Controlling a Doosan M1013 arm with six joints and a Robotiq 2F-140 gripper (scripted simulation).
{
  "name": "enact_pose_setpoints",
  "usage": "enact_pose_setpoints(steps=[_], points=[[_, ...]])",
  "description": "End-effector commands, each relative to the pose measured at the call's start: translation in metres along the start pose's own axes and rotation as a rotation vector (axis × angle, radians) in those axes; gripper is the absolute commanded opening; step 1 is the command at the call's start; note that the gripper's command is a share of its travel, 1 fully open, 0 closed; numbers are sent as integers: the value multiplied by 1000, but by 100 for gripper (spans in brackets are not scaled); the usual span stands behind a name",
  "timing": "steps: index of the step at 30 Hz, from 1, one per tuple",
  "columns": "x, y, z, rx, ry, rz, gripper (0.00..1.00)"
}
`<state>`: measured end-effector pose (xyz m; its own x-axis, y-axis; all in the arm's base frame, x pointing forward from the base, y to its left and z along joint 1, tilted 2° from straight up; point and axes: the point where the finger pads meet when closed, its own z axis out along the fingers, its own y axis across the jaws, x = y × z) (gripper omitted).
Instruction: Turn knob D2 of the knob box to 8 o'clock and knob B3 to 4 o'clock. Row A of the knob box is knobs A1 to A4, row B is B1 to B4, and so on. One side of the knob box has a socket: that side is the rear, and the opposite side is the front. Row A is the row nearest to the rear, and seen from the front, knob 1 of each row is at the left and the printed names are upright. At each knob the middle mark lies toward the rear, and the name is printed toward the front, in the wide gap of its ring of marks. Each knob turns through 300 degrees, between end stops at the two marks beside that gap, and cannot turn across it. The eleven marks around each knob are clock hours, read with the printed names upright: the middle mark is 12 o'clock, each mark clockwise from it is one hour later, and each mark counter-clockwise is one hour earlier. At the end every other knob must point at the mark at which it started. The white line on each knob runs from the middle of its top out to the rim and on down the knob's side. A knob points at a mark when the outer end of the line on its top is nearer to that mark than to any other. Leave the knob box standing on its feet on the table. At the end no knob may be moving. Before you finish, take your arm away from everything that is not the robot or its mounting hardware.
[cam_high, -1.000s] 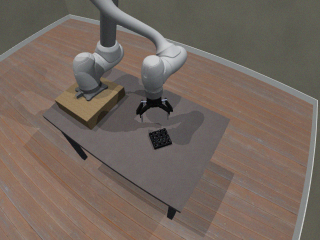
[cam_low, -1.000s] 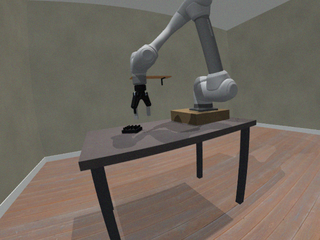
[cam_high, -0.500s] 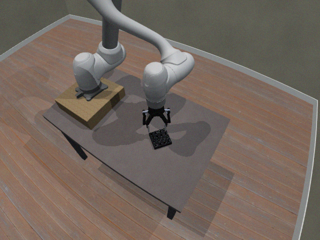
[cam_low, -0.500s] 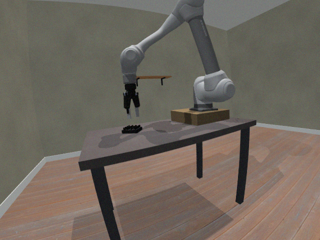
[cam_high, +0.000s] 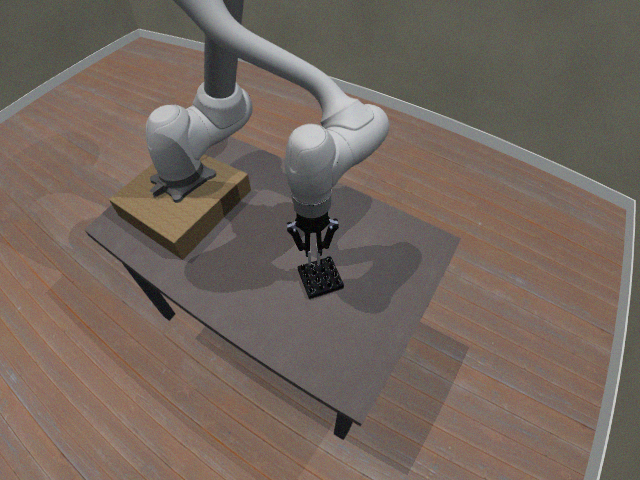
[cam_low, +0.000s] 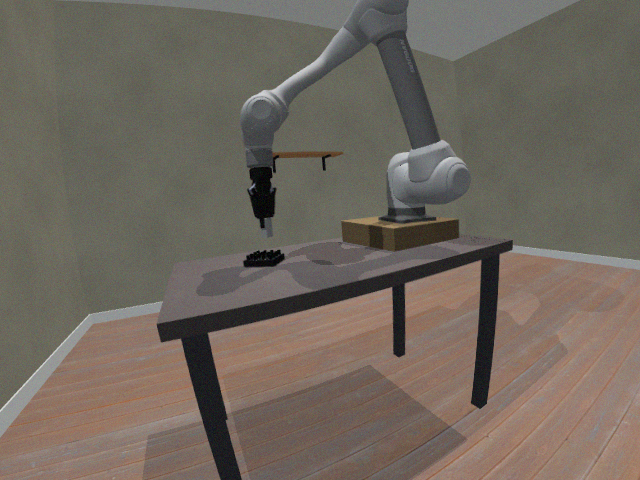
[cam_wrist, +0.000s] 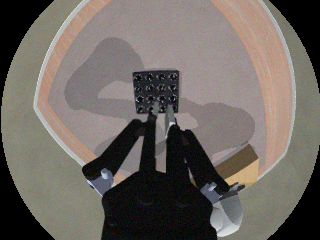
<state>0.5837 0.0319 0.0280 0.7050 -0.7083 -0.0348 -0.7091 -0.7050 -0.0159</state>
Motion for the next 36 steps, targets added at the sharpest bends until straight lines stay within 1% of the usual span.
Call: enact_pose_setpoints(steps=[1,22,36], points=[[0,0,0,0,0,0,12],[0,0,1,0,0,0,12],[0,0,12,0,0,0,12]])
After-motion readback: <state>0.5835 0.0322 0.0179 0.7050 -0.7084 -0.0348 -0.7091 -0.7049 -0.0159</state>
